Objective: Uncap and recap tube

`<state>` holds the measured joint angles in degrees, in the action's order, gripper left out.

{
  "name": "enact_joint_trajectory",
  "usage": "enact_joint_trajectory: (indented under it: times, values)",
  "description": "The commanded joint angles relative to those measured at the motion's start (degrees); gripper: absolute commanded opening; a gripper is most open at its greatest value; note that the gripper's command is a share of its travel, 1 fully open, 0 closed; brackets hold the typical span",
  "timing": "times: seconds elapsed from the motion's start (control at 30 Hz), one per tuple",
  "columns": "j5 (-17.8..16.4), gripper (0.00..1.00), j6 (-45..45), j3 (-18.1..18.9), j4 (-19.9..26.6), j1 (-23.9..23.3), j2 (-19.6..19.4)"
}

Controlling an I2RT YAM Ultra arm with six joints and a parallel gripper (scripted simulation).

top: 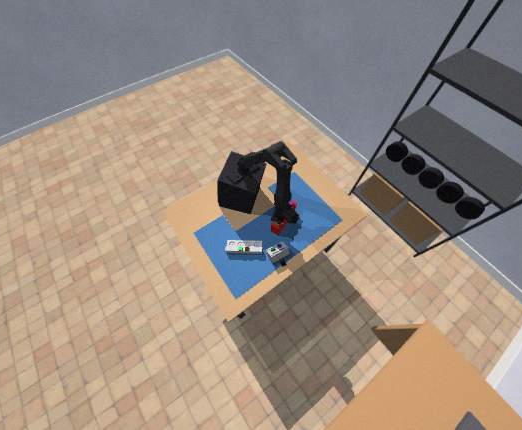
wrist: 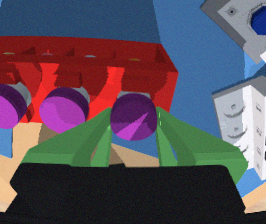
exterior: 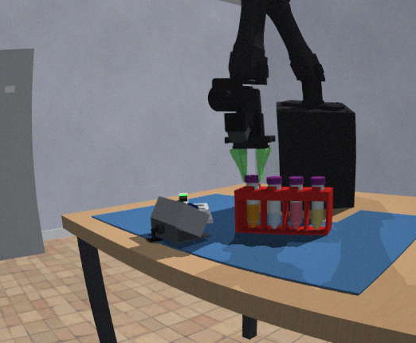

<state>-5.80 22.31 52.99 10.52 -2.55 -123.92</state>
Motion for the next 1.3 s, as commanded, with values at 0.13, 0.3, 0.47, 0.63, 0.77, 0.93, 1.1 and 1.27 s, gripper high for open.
enact_joint_trajectory:
  times: [0.13,0.3,0.47,0.63,0.77,0.93,1.1,1.27]
  values:
    - [0.03,0.0,-11.15,0.05,-0.16,-0.02,0.35]
    - [0.03,0.0,-16.88,0.06,-0.19,-0.02,0.31]
    - [0.03,0.0,-26.43,0.07,-0.23,-0.01,0.26]
    - [0.04,0.0,-35.99,0.07,-0.28,-0.01,0.2]
    - [0.04,0.0,-41.72,0.08,-0.31,-0.01,0.17]
    - [0.04,0.0,-44.71,0.08,-0.32,0.0,0.15]
    - [0.04,0.49,-44.72,0.08,-0.32,0.0,0.15]
    - [0.04,0.49,-44.7,0.08,-0.32,-0.01,0.16]
